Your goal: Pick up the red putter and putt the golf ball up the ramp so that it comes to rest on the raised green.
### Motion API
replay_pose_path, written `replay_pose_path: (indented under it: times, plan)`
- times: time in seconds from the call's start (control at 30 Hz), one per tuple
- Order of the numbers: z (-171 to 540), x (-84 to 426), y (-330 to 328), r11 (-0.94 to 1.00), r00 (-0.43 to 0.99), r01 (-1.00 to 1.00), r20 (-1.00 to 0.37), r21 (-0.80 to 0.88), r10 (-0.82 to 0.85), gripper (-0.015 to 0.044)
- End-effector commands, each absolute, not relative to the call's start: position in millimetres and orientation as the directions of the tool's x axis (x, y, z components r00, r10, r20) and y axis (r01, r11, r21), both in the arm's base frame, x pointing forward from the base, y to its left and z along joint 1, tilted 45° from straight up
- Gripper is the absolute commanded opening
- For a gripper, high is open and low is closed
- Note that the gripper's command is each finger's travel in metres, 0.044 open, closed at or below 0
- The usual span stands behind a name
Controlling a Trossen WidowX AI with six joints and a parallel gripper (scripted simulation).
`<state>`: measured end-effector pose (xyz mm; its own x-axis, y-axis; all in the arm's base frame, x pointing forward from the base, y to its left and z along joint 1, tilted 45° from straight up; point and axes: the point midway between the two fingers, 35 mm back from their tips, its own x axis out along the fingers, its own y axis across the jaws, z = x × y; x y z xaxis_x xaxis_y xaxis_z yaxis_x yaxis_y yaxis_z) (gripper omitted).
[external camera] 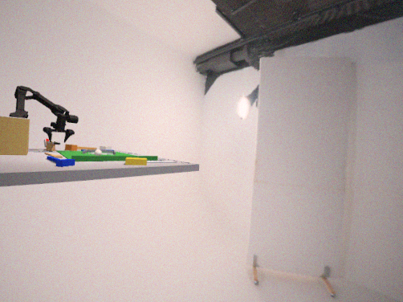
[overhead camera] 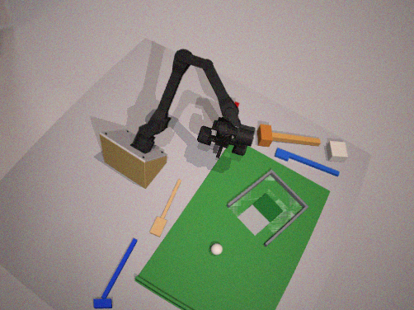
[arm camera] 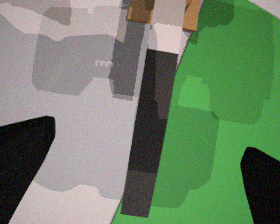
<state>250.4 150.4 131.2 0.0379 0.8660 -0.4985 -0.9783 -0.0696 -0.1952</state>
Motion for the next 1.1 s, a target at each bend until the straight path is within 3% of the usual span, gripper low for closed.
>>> replay_pose_path:
  times: [0.0, 0.77, 1.07]
  plan:
    - [122, 250, 158, -0.069, 0.034, -0.98, -0.501, -0.186, 0.865, 0.044]
    - [101, 253, 180, -0.068, 0.034, -0.98, -0.499, -0.186, 0.866, 0.044]
    - [105, 253, 179, -0.071, 0.036, -0.978, -0.496, -0.196, 0.868, 0.0204]
